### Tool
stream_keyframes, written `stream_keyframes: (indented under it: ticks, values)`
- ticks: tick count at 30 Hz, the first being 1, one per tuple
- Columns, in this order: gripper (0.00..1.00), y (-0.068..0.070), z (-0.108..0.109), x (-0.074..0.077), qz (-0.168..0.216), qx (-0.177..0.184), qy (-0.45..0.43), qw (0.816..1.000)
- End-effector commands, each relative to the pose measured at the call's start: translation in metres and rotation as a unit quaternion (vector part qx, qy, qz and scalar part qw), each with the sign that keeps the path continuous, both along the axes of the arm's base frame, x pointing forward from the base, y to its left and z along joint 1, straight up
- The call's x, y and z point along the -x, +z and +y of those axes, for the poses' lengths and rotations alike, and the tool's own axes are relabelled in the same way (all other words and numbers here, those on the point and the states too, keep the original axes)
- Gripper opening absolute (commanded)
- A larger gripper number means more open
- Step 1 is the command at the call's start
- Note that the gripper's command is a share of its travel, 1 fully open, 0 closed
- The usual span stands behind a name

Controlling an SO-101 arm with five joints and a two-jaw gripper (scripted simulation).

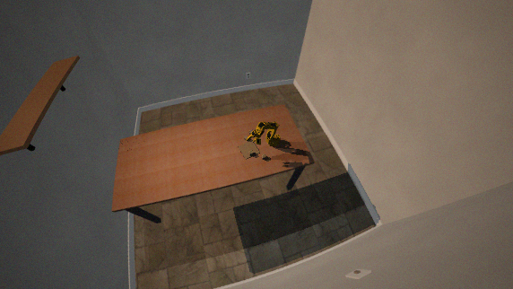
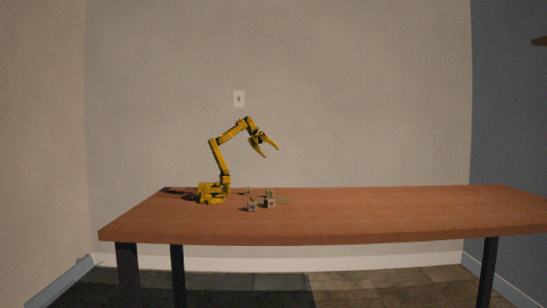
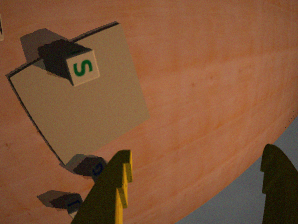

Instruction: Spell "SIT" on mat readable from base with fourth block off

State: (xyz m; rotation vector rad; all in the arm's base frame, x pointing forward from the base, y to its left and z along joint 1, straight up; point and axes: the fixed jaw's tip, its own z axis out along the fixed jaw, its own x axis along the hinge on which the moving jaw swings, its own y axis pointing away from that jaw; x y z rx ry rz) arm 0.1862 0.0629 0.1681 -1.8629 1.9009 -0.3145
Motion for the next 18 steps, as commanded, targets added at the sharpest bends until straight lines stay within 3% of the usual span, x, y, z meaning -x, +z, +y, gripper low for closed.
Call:
stream_keyframes:
  ticks: [1,11,13,18]
  values:
    - [0.35,0.01,-0.003,-0.004,-0.022,-0.024,-0.039,0.999]
    - [0.35,0.01,-0.018,-0.013,-0.005,-0.091,-0.199,0.976]
    - [0.35,0.01,-0.018,-0.013,-0.005,-0.091,-0.199,0.976]
    - [0.35,0.01,-0.029,-0.019,0.003,-0.135,-0.303,0.943]
